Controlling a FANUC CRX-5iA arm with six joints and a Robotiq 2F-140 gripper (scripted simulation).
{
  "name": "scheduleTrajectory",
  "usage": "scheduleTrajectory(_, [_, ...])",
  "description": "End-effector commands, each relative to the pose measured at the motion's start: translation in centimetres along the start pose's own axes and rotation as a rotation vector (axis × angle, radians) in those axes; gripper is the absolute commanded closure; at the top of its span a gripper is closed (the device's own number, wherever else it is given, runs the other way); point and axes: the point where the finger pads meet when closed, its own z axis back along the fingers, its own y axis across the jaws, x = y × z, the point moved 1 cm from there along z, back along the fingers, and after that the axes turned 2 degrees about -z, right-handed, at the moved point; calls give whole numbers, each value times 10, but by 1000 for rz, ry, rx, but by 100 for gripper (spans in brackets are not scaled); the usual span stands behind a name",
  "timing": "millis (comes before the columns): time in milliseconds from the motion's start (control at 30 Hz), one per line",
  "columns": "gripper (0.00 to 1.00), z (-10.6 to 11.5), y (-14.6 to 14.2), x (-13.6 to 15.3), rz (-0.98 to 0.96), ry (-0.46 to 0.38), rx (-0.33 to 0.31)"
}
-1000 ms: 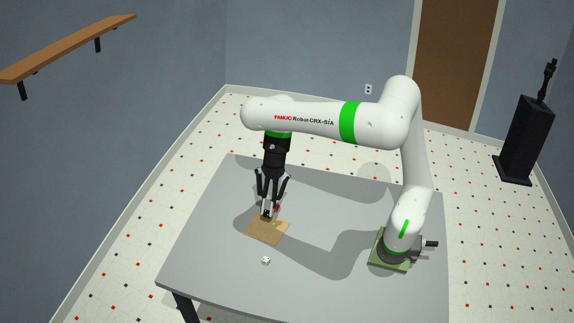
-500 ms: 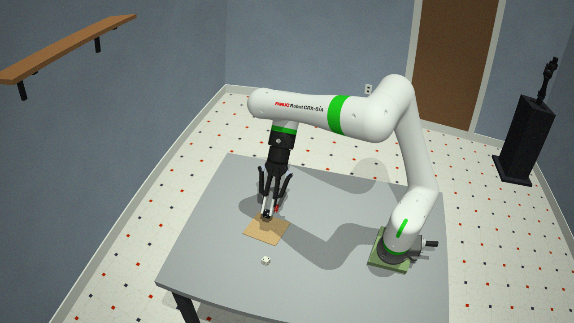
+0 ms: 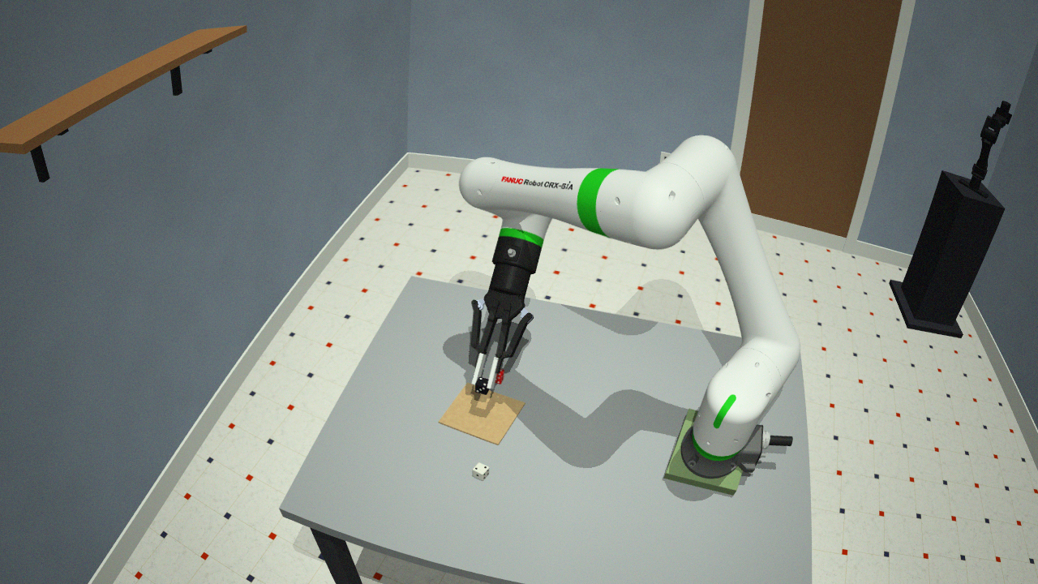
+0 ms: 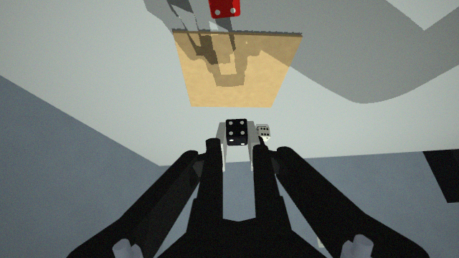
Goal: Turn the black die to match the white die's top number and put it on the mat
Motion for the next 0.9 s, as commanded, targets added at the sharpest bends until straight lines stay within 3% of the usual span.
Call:
scheduleTrajectory(0, [87, 0, 0, 0, 0, -1, 0])
scheduleTrajectory(867, [87, -7, 0, -7, 0, -1, 0])
